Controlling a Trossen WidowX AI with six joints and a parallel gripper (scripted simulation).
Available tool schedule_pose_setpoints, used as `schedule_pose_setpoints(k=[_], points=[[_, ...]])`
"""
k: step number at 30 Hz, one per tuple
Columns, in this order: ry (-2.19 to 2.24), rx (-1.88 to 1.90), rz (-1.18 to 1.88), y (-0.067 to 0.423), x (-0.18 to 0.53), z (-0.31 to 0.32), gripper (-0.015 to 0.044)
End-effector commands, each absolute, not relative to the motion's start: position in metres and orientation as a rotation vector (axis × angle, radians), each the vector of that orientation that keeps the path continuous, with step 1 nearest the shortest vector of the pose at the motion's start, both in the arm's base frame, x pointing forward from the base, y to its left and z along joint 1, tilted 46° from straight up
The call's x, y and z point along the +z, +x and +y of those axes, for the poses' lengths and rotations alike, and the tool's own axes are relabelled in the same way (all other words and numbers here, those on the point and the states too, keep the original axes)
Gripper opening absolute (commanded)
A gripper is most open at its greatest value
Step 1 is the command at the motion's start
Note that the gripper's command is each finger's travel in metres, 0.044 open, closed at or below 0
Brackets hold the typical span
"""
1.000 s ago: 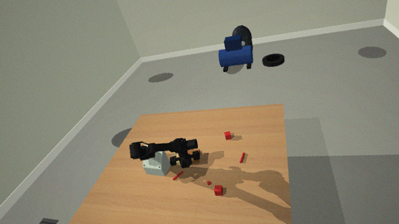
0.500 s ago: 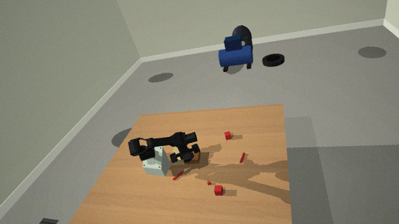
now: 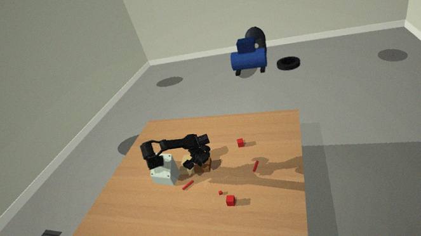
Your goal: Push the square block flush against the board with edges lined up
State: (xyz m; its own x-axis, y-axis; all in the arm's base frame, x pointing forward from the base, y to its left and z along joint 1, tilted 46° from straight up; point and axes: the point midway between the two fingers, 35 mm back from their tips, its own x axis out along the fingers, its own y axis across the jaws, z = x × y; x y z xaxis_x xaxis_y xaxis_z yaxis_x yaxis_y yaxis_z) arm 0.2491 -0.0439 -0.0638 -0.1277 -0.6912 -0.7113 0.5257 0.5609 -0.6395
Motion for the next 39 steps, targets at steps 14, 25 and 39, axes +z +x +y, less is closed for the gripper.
schedule_pose_setpoints(k=[14, 25, 39], points=[[-0.578, -0.626, 1.617, 0.25, -0.091, -0.013, 0.0], [-0.853, -0.317, 1.749, 0.247, -0.109, 0.006, 0.0], [-1.194, 0.11, 1.859, 0.239, -0.133, 0.029, 0.0]])
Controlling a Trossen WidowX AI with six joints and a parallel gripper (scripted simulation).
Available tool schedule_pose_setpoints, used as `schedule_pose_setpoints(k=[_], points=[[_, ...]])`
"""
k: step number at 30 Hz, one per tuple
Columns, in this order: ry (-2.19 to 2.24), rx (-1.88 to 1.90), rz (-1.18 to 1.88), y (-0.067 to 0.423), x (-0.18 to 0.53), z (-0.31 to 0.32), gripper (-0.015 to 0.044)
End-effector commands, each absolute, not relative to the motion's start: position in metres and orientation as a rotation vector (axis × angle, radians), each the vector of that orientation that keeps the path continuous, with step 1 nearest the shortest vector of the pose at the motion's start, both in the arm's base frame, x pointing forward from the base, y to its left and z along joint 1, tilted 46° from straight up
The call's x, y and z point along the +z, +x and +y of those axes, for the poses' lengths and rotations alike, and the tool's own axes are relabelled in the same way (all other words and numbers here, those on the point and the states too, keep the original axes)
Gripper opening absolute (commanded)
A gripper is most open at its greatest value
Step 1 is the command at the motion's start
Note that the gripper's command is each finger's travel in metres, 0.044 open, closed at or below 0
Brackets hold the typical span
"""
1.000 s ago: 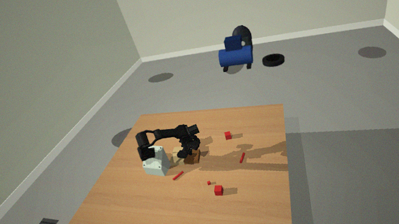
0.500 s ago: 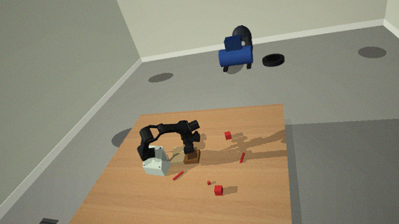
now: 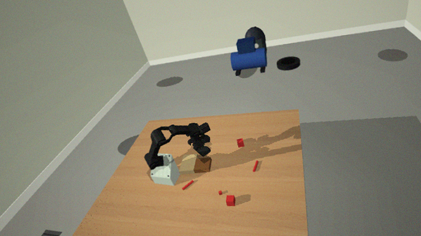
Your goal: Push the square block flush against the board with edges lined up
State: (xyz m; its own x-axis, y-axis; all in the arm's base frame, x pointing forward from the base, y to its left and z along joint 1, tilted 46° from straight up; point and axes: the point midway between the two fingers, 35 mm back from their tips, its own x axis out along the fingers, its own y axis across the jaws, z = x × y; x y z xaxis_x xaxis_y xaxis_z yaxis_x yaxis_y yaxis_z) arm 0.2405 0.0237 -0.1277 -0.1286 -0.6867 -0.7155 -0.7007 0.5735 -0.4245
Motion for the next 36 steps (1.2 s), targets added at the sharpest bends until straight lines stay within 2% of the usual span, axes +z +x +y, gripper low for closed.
schedule_pose_setpoints(k=[1, 15, 21, 26, 36], points=[[-1.218, 0.142, 1.864, 0.238, -0.135, 0.03, 0.0], [-1.535, 0.602, 1.899, 0.226, -0.158, 0.05, 0.0], [-1.535, 0.603, 1.899, 0.226, -0.161, 0.048, 0.0], [-1.551, 0.622, 1.901, 0.217, -0.198, 0.012, 0.0], [-1.551, 0.622, 1.901, 0.217, -0.194, 0.007, 0.0]])
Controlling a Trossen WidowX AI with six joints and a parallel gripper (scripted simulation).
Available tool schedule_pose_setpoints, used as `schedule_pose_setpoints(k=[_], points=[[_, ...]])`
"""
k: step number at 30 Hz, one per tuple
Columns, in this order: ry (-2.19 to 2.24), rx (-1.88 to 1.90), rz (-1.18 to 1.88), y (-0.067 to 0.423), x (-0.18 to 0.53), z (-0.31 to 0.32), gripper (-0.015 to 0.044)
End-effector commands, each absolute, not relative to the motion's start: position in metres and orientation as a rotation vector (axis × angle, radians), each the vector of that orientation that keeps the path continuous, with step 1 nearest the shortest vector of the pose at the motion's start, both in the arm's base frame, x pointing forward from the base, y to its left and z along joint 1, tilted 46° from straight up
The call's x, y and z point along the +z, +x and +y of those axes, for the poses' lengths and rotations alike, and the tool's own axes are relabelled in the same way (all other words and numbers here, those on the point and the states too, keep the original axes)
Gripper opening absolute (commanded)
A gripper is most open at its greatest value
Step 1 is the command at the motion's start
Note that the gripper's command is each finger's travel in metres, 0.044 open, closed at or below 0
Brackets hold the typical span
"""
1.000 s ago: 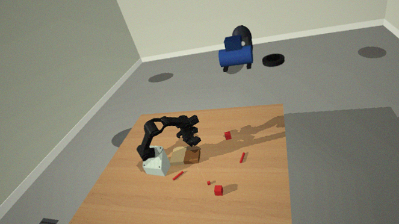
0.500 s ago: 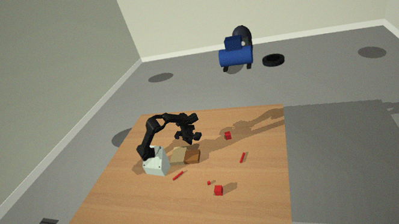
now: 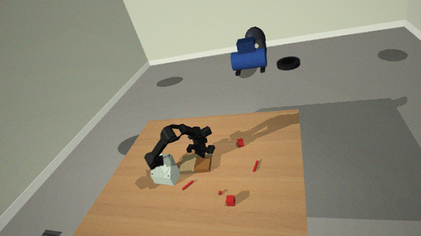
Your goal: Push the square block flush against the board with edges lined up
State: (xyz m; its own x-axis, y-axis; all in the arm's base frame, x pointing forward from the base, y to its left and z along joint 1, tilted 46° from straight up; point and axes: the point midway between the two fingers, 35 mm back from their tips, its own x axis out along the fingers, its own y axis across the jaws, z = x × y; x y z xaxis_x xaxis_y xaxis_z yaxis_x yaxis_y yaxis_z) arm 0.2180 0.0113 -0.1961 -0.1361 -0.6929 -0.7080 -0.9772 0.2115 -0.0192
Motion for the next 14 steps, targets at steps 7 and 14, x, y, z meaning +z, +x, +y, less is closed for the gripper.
schedule_pose_setpoints(k=[7, 14], points=[[-1.551, 0.622, 1.901, 0.2153, -0.1863, 0.0001, 0.0], [-1.551, 0.622, 1.9, 0.2171, -0.1911, 0.0051, 0.0]])
